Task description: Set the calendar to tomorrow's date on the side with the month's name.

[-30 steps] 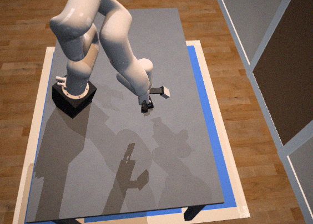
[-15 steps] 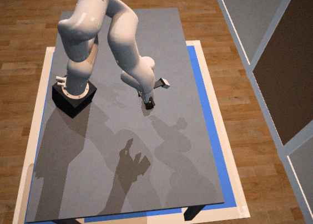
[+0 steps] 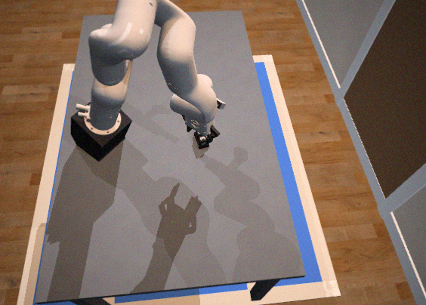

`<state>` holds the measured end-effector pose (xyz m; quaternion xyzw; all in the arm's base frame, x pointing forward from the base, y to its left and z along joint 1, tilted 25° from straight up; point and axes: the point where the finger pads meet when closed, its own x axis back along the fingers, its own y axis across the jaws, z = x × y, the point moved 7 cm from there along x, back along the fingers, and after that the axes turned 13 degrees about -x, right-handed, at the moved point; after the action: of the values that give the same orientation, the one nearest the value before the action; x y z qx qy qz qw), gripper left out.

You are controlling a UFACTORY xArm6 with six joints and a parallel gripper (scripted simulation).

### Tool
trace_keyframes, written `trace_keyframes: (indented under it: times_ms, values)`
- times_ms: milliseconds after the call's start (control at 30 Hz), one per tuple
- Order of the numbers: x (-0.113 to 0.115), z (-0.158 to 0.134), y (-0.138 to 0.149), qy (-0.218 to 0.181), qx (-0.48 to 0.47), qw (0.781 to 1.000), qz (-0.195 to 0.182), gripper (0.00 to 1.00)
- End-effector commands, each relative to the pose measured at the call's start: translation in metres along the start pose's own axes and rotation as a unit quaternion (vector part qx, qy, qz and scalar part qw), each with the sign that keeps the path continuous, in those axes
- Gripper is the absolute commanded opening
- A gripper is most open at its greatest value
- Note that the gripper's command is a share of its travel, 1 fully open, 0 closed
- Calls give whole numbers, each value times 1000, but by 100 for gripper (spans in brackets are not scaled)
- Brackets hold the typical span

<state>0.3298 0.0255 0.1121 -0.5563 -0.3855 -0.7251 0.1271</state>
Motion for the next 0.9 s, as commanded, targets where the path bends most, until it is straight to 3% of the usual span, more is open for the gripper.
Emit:
trace_keyframes:
  times_ms: [0,133,167,333,600,700,767,867]
  values:
    - [-4,9,-4,-2,86,996,5,100]
    - [-5,11,-5,-2,113,994,5,100]
    - [-7,15,-9,-1,162,987,4,100]
    - [-10,20,-13,0,223,975,3,100]
    - [-16,31,-22,1,346,938,1,100]
    - [-16,31,-22,1,349,937,1,100]
    - [-19,36,-27,2,403,915,-1,100]
    - [-21,39,-30,3,435,901,-2,100]
